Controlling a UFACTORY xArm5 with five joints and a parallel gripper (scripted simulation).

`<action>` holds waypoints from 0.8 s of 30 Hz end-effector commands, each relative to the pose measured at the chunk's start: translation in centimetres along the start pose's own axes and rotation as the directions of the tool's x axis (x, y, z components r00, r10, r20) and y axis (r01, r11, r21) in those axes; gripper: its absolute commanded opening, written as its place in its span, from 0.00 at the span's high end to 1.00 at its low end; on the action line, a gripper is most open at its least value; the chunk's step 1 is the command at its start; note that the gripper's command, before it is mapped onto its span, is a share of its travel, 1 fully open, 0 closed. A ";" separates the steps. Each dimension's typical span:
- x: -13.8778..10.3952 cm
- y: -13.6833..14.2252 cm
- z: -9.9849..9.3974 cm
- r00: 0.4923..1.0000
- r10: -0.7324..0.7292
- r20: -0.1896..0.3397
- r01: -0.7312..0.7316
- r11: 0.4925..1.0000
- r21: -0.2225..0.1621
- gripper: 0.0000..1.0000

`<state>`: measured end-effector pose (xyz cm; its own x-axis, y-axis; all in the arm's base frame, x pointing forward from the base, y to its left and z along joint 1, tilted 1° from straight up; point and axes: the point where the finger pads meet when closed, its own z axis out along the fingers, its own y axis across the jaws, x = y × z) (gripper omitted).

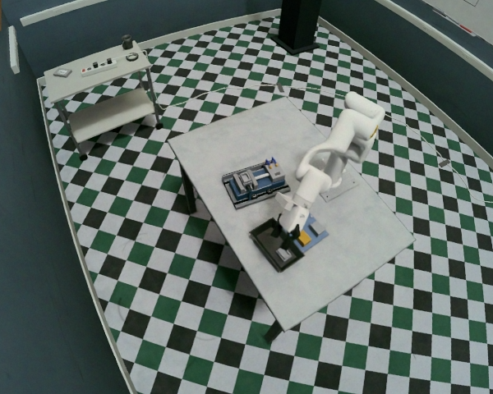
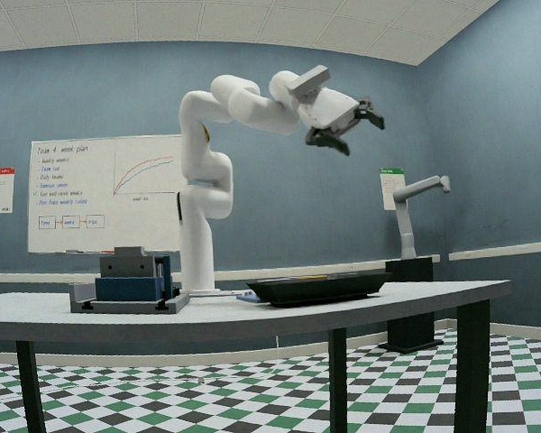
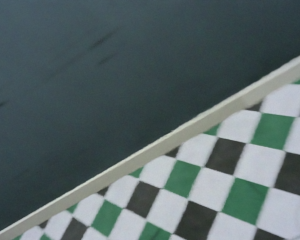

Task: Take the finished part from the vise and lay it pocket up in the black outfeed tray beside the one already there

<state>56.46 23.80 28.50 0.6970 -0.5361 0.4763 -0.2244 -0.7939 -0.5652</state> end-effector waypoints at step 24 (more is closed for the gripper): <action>9.2 32.5 -8.0 0.593 0.757 -0.275 -0.718 0.342 -0.606 0.00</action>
<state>52.58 -4.20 20.62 0.2044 -0.9763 0.0704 -0.9485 -0.2153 -0.2322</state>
